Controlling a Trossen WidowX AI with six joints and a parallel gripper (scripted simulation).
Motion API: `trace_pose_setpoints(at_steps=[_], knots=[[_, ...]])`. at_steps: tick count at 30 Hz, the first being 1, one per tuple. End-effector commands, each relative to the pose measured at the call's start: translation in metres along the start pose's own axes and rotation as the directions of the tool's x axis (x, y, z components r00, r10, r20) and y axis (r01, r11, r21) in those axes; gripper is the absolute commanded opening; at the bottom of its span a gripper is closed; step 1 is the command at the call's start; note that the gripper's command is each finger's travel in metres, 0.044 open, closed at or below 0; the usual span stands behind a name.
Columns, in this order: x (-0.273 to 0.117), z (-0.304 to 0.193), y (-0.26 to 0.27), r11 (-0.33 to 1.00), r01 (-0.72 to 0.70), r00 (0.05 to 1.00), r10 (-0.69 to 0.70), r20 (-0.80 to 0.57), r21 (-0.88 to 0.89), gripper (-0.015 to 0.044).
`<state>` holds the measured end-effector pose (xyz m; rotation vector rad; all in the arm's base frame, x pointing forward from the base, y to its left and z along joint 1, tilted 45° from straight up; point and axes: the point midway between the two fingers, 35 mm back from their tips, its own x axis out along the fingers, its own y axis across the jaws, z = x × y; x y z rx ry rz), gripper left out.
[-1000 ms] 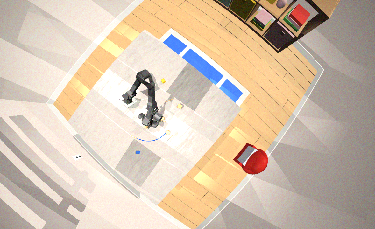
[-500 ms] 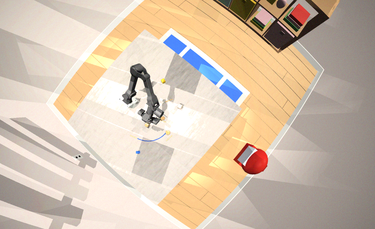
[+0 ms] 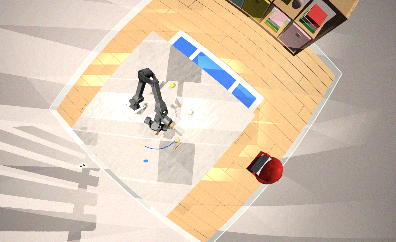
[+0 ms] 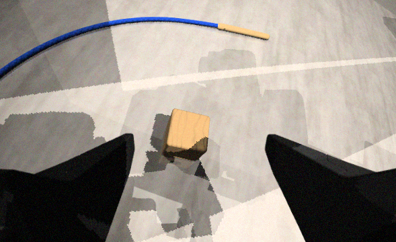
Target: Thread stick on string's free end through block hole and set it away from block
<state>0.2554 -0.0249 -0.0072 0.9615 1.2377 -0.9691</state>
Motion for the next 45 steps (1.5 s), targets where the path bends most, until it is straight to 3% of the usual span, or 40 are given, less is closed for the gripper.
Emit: trace_pose_setpoints(at_steps=[1,6,11,16,24,31,38,41,45], knots=[[0.009,0.001,-0.003,0.952,0.0,0.994,-0.033,-0.104,-0.305,0.044],[0.018,0.004,-0.006,0.754,-0.119,0.971,-0.047,-0.234,-0.645,0.044],[0.024,0.007,-0.008,0.441,-0.31,0.932,-0.037,-0.362,-0.843,0.044],[0.029,0.01,-0.009,0.175,-0.452,0.888,-0.01,-0.46,-0.875,0.044],[0.033,0.016,-0.009,-0.195,-0.549,0.823,0.046,-0.567,-0.813,0.044],[0.036,0.022,-0.009,-0.505,-0.51,0.763,0.108,-0.637,-0.696,0.044],[0.039,0.03,-0.009,-0.754,-0.353,0.697,0.183,-0.693,-0.554,0.044],[0.039,0.033,-0.009,-0.832,-0.258,0.677,0.208,-0.706,-0.492,0.044],[0.039,0.033,-0.009,-0.839,-0.247,0.674,0.211,-0.708,-0.485,0.044]])
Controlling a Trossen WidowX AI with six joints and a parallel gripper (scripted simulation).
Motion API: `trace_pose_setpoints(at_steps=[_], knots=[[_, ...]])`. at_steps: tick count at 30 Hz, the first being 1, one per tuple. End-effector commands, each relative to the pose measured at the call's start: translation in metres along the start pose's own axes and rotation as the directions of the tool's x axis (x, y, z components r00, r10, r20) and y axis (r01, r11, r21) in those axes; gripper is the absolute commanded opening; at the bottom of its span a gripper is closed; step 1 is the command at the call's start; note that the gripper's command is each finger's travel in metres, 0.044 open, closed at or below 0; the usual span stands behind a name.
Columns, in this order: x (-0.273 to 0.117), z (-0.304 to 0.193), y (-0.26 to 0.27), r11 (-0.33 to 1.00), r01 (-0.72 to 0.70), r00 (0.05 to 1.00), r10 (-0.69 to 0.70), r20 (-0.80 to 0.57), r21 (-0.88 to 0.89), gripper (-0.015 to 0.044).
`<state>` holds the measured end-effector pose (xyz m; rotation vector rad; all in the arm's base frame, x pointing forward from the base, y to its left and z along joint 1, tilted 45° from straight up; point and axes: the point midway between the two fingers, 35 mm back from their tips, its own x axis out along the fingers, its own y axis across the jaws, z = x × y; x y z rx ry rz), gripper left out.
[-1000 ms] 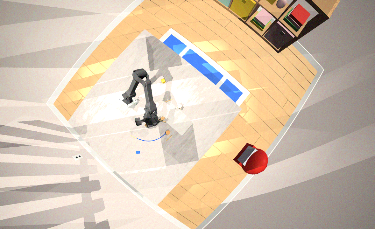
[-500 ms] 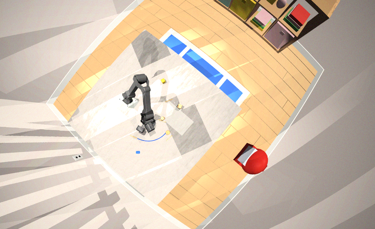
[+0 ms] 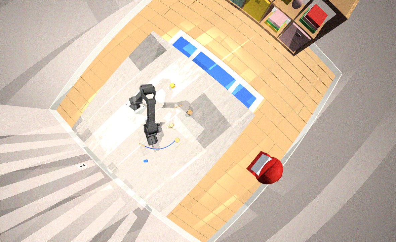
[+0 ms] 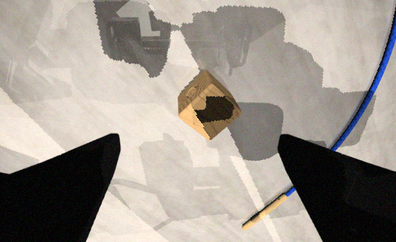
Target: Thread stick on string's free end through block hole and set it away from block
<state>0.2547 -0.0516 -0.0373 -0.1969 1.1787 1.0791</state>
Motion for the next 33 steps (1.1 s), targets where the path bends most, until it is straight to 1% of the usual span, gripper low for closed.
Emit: trace_pose_setpoints(at_steps=[1,21,28,29,33], knots=[[-0.0003,-0.0058,-0.0116,0.911,0.02,0.986,0.051,0.159,-0.413,0.044],[-0.0011,-0.0059,-0.0116,0.912,0.021,0.987,0.046,0.153,-0.409,0.044],[-0.0011,-0.0059,-0.0116,0.912,0.021,0.987,0.046,0.153,-0.409,0.0256],[-0.0011,-0.0059,-0.0116,0.912,0.021,0.987,0.046,0.153,-0.409,0.0244],[-0.0011,-0.0059,-0.0116,0.912,0.021,0.987,0.046,0.153,-0.409,0.0244]])
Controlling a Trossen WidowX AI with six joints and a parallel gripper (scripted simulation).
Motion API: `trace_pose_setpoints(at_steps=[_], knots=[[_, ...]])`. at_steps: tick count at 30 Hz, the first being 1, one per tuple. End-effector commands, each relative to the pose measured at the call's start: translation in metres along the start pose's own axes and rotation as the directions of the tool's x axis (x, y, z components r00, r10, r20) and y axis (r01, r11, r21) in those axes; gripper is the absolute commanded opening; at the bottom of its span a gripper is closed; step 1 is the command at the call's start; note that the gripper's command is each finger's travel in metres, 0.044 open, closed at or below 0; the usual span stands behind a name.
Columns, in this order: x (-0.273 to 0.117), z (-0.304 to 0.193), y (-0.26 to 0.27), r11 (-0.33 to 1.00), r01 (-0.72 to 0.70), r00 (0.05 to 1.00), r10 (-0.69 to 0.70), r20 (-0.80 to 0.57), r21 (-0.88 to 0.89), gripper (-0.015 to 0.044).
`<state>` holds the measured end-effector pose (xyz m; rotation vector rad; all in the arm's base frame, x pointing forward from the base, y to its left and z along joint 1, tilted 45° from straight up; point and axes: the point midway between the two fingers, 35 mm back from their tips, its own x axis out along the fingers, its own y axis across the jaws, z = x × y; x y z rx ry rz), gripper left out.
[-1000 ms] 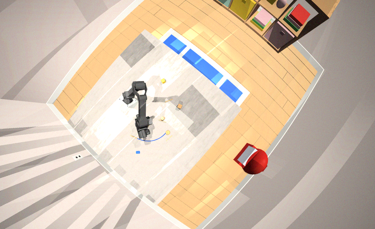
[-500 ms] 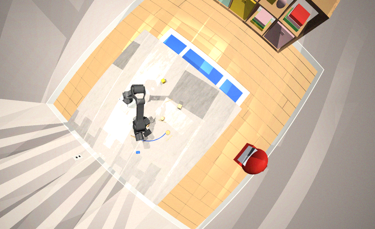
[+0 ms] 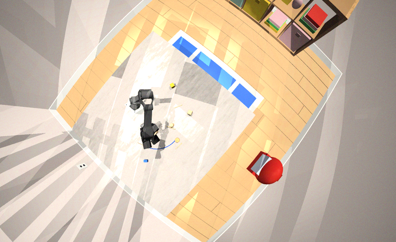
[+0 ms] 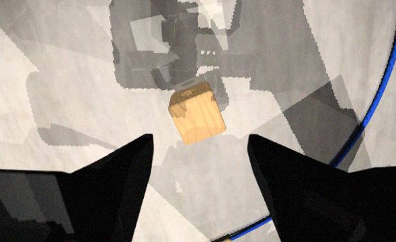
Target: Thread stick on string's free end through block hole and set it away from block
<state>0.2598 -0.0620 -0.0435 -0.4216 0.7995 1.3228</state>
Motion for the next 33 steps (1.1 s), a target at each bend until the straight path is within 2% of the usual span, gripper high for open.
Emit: trace_pose_setpoints(at_steps=[1,5,14,15,32,33], knots=[[0.0,0.0001,0.0,1.0,0.0,1.0,0.0,0.0,0.0,0.0244],[0.0,0.0001,0.0,1.0,0.0,1.0,0.0,0.0,0.0,0.0244],[0.0,0.0,0.0,1.0,0.0,1.0,0.0,0.0,0.0,0.0008],[0.0,0.0,0.0,1.0,0.0,1.0,0.0,0.0,0.0,0.0],[0.0,0.0,0.0,1.0,0.0,1.0,0.0,0.0,0.0,0.0],[0.0,0.0,0.0,1.0,0.0,1.0,0.0,0.0,0.0,0.0026]])
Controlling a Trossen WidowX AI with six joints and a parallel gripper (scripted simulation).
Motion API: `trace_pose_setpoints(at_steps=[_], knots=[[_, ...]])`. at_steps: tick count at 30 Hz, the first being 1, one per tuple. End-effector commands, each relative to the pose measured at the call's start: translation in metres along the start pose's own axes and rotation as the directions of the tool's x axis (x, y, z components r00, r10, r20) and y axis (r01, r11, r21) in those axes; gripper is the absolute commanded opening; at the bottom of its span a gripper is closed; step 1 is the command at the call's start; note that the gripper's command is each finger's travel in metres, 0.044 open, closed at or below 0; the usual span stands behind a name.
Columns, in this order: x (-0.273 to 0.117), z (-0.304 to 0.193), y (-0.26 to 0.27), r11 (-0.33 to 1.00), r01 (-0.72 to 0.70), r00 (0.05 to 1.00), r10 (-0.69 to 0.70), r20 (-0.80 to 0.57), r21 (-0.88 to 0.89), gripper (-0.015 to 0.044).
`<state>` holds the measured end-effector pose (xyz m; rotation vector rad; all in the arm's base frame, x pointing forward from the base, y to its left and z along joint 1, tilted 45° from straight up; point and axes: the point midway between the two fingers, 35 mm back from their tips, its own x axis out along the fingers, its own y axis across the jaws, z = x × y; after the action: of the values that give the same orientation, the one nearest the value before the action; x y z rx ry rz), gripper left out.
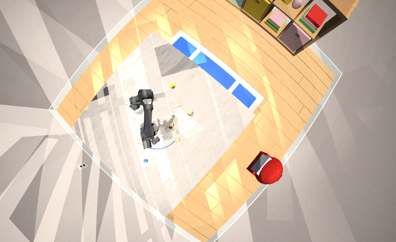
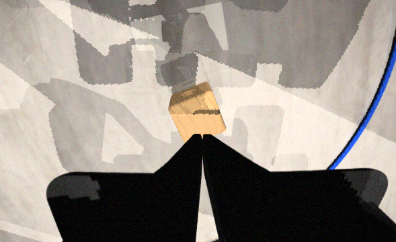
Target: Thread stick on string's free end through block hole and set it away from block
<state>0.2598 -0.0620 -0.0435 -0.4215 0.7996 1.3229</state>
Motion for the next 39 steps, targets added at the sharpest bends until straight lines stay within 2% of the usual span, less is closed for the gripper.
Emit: trace_pose_setpoints(at_steps=[1,8,9,10,19,20,32,35,39], knots=[[0.0,0.0,0.0,1.0,0.0,1.0,0.0,0.0,0.0,0.0053],[0.0,0.0,0.0,1.0,0.0,1.0,0.0,0.0,0.0,0.0236],[0.0,0.0,0.0,1.0,0.0,1.0,0.0,0.0,0.0,0.0244],[0.0,0.0,0.0,1.0,0.0,1.0,0.0,0.0,0.0,0.0244],[0.0,0.0,0.0,1.0,0.0,1.0,0.0,0.0,0.0,0.0008],[0.0,0.0,0.0,1.0,0.0,1.0,0.0,0.0,0.0,0.0],[0.0,0.0,0.0,1.0,0.0,1.0,0.0,0.0,0.0,0.0],[0.0,-0.005,-0.003,0.993,0.007,1.0,-0.007,0.0,0.118,0.0079],[-0.002,-0.024,-0.013,0.863,0.027,1.0,-0.031,0.0,0.504,0.0184]])
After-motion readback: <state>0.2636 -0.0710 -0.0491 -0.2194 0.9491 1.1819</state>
